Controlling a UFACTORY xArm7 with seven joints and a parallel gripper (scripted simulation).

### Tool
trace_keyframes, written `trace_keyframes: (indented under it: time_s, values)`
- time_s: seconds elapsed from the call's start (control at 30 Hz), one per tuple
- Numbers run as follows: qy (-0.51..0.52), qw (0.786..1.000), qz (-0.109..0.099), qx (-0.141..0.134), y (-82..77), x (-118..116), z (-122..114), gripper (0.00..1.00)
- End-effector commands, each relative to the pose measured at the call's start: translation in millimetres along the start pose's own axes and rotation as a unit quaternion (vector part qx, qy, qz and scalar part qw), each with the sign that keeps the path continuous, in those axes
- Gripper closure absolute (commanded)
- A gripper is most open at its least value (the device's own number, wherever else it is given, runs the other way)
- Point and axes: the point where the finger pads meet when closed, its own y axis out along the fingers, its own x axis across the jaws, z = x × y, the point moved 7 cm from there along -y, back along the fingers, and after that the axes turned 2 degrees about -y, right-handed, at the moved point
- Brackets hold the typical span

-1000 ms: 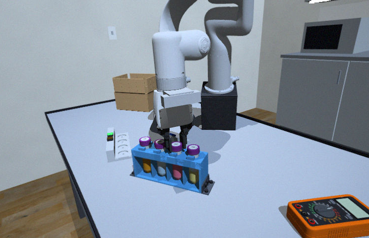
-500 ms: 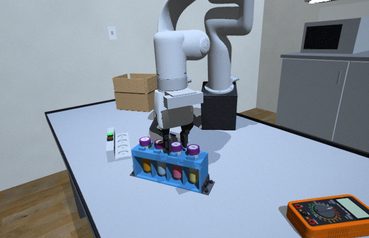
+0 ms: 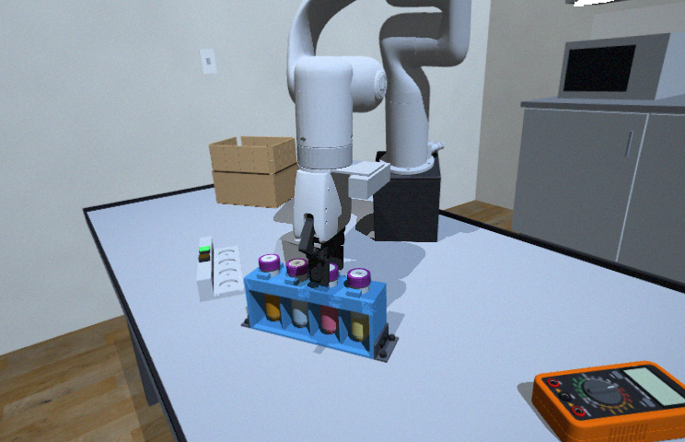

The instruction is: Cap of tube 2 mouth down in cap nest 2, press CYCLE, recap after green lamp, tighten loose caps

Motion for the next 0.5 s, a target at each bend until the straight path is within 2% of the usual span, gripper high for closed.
trace_keyframes:
  time_s: [0.0,0.13,0.27,0.47]
  values:
    - [-0.137,0.990,-0.004,0.022,-0.8,1.2,-3.3,0.54]
    - [-0.234,0.972,-0.006,0.021,-0.7,1.1,-3.3,0.54]
    - [-0.326,0.945,-0.008,0.022,-0.7,1.2,-3.6,0.54]
    - [-0.326,0.945,-0.008,0.022,-0.7,1.2,-3.6,0.54]
